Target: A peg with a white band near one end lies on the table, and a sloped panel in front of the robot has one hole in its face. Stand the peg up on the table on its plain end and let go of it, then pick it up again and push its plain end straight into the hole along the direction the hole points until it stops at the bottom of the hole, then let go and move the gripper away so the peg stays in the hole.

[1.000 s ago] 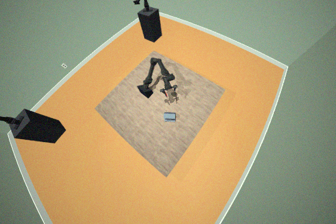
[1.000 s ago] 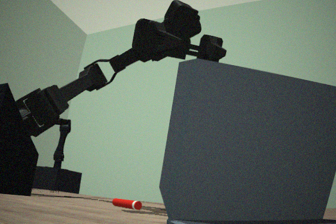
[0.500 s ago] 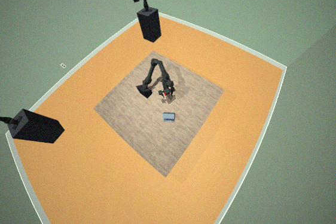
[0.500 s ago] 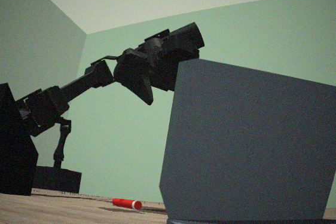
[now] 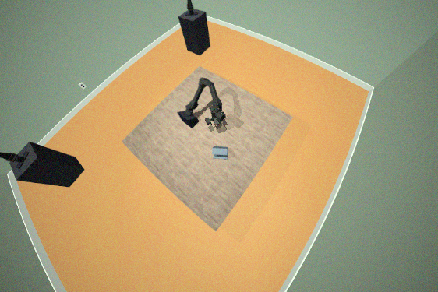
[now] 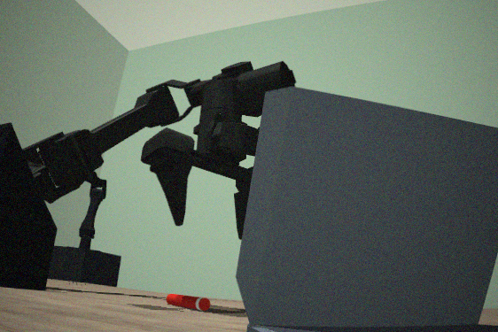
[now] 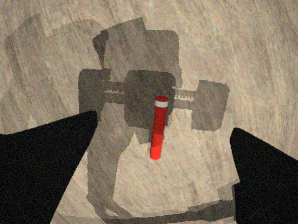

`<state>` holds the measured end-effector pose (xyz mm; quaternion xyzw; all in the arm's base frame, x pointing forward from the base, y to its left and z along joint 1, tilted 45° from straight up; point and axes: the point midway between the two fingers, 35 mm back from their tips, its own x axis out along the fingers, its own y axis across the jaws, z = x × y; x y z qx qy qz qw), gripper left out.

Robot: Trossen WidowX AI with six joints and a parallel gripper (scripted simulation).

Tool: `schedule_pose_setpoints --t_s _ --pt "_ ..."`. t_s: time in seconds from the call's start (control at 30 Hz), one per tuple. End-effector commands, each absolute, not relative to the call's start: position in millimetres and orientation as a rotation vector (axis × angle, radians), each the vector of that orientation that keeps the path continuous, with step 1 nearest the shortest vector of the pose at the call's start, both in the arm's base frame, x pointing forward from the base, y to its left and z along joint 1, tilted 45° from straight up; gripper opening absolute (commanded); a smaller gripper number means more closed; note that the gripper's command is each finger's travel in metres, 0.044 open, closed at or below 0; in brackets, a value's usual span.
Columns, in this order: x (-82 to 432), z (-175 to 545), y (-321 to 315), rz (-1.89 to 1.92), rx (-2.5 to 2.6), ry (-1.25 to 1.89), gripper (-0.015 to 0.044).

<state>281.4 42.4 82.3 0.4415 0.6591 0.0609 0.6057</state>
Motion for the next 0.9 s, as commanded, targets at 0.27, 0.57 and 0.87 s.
schedule_pose_setpoints --t_s 0.27,0.57,0.87 --pt "272 76 56 0.206 1.037 1.587 0.0440" --pt "274 66 66 0.204 1.035 1.586 0.0440" --pt "276 55 76 0.204 1.035 1.586 0.0440"
